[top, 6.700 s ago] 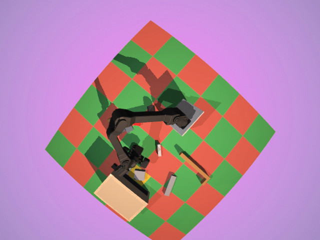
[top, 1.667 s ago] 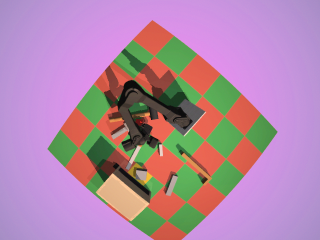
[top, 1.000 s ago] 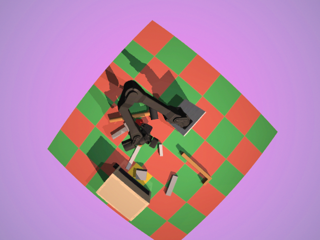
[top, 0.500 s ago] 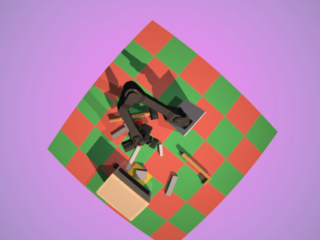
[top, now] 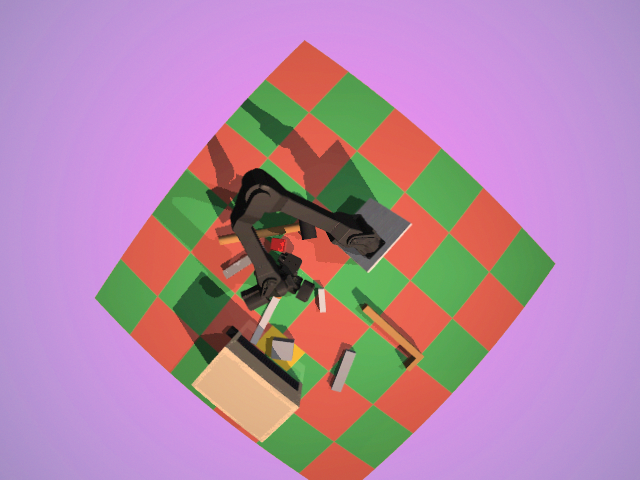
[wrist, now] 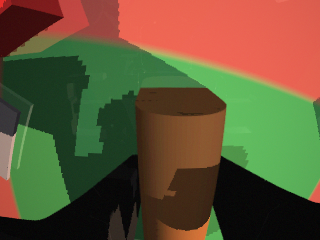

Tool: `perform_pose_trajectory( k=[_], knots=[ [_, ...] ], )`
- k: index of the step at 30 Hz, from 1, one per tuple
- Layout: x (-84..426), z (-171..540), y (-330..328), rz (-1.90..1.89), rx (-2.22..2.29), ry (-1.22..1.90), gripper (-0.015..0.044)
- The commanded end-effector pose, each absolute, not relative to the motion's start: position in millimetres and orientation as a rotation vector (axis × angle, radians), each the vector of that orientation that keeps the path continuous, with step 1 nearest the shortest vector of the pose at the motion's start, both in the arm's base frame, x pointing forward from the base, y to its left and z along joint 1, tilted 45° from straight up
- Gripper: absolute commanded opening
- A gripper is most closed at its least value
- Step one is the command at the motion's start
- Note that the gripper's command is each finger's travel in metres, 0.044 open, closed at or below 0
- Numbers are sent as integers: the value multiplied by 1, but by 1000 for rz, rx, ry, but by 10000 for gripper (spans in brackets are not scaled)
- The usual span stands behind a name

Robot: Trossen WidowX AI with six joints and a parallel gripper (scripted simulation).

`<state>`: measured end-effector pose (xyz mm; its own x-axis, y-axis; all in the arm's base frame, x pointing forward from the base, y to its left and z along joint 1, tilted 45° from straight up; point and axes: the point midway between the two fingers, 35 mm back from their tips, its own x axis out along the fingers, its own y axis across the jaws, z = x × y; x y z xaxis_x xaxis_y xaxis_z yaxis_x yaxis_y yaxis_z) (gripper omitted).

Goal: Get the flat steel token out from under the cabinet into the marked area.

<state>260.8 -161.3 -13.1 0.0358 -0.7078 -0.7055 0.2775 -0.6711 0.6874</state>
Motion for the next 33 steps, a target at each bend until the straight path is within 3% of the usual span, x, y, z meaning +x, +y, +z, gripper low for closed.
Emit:
perform_pose_trajectory(
  k=[1, 33],
  knots=[
    [270, -13, -160, -1721, 1600, -450, 0],
    [306, -20, -151, -1719, 1601, -448, 0]
  ],
)
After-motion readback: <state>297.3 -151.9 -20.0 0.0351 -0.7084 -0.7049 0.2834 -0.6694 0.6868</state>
